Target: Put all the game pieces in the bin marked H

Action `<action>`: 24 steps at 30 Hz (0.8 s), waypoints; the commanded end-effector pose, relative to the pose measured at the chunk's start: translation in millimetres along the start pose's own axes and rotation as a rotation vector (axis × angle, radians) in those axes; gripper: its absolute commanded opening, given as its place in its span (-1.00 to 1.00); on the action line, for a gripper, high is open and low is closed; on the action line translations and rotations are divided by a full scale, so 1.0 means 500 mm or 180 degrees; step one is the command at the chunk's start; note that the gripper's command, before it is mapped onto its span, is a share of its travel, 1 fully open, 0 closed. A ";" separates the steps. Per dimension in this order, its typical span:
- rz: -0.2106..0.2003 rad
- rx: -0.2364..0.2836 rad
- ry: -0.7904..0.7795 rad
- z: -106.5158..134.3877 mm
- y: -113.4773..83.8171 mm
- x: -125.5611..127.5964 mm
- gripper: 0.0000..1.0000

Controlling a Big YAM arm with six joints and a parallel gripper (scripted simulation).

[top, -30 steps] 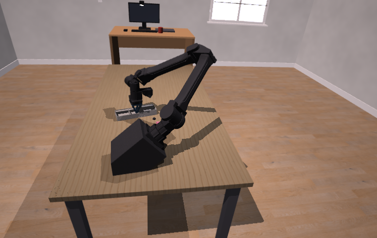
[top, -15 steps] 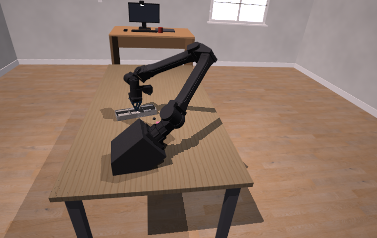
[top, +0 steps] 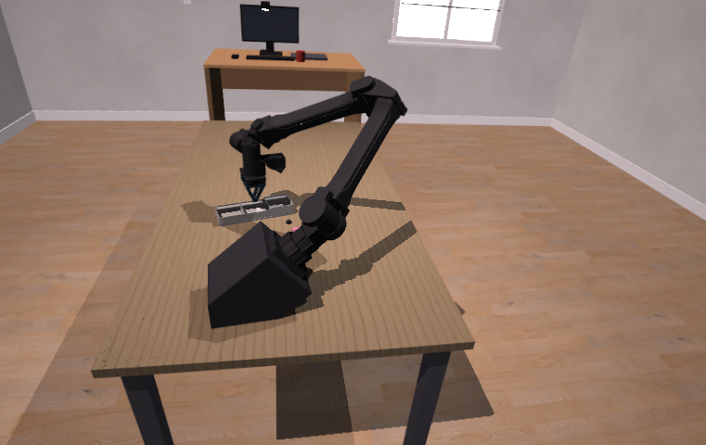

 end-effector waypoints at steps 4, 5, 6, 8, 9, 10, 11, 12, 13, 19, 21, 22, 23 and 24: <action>-0.0186 0.0027 0.0117 -0.010 -0.070 0.042 1.00; -0.0187 0.0027 0.0118 -0.010 -0.079 0.042 1.00; -0.0188 0.0028 0.0119 -0.010 -0.087 0.042 1.00; -0.0189 0.0030 0.0120 -0.010 -0.104 0.042 1.00; -0.0190 0.0031 0.0120 -0.010 -0.112 0.041 1.00; -0.0191 0.0032 0.0121 -0.010 -0.120 0.041 1.00; -0.0191 0.0034 0.0121 -0.010 -0.129 0.041 1.00; -0.0192 0.0035 0.0122 -0.010 -0.137 0.041 1.00; -0.0192 0.0037 0.0122 -0.010 -0.145 0.040 1.00; -0.0174 0.0036 0.0102 -0.004 -0.173 0.038 1.00; -0.0167 0.0035 0.0095 -0.002 -0.187 0.037 1.00; -0.0192 0.0047 0.0123 -0.009 -0.203 0.038 1.00; -0.0195 0.0049 0.0126 -0.010 -0.212 0.038 1.00; -0.0195 0.0050 0.0126 -0.010 -0.220 0.037 1.00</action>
Point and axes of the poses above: the point where the finger pads meet when closed, its own y axis out along the fingers, its own x axis across the jaws, z = x × y, the point moved 2 cm from there along -y, back along the fingers, and after that the axes turned 1 degree about -y, right-handed, at the moved point
